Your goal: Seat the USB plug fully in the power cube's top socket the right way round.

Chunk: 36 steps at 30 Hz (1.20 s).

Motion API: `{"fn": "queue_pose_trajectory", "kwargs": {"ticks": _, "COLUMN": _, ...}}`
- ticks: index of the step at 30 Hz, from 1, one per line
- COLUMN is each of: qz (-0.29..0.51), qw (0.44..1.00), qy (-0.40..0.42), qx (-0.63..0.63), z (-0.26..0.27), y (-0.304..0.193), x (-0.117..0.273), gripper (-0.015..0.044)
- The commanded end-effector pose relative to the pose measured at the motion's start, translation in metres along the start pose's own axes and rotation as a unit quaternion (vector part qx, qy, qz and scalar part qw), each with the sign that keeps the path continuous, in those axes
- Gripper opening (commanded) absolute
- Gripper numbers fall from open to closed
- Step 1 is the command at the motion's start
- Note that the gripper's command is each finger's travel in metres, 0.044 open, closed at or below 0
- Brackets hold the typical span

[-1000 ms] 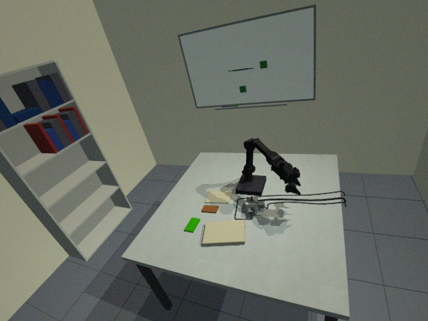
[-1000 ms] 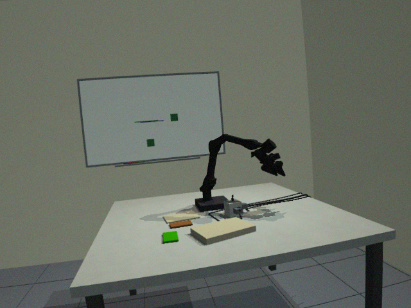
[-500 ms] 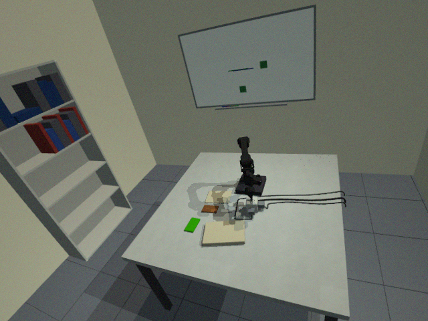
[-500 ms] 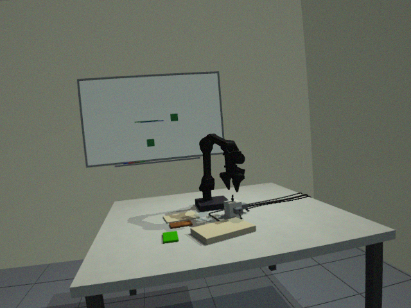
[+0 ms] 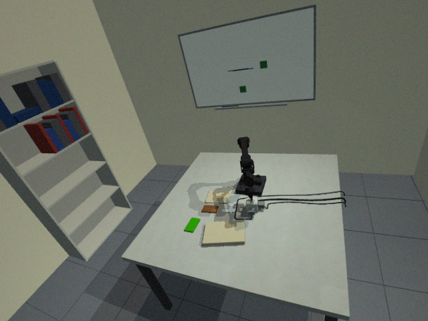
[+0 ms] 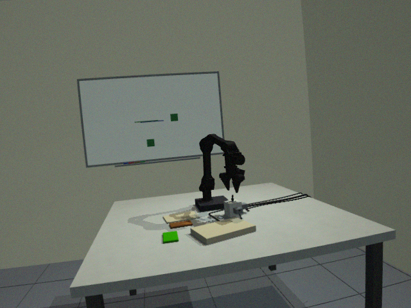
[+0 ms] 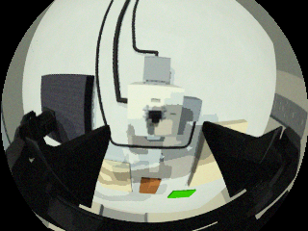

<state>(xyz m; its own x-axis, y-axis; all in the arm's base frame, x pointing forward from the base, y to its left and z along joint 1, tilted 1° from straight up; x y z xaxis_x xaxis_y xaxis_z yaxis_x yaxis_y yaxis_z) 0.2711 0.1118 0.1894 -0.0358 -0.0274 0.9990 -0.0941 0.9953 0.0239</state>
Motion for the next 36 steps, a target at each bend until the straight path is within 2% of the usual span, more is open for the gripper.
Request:
{"fn": "queue_pose_trajectory", "kwargs": {"ticks": 1, "qz": 0.003, "qw": 1.000, "qy": 0.002, "qx": 0.002, "z": 0.000, "y": -0.001, "x": -0.005, "gripper": 0.0440}}
{"fn": "queue_pose_trajectory", "kwargs": {"ticks": 25, "qz": 0.003, "qw": 1.000, "qy": 0.002, "qx": 0.002, "z": 0.000, "y": -0.001, "x": -0.026, "gripper": 0.0440}}
{"fn": "queue_pose_trajectory", "kwargs": {"ticks": 36, "qz": 0.000, "qw": 1.000, "qy": 0.001, "qx": 0.000, "z": 0.000, "y": 0.000, "x": -0.024, "gripper": 0.0151}}
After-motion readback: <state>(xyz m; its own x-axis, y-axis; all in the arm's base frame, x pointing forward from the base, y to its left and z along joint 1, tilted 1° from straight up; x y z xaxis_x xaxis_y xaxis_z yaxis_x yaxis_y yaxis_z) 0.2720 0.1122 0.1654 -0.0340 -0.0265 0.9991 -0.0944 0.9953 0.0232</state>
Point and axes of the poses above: the point midway between the two fingers, 35 mm back from their tips, its own x axis back along the fingers, its own z axis across the jaws, y = z × x, the point moved 5 cm from there along x, back along the fingers, and after that the axes turned 13 degrees about -x, right-handed, at the moved point
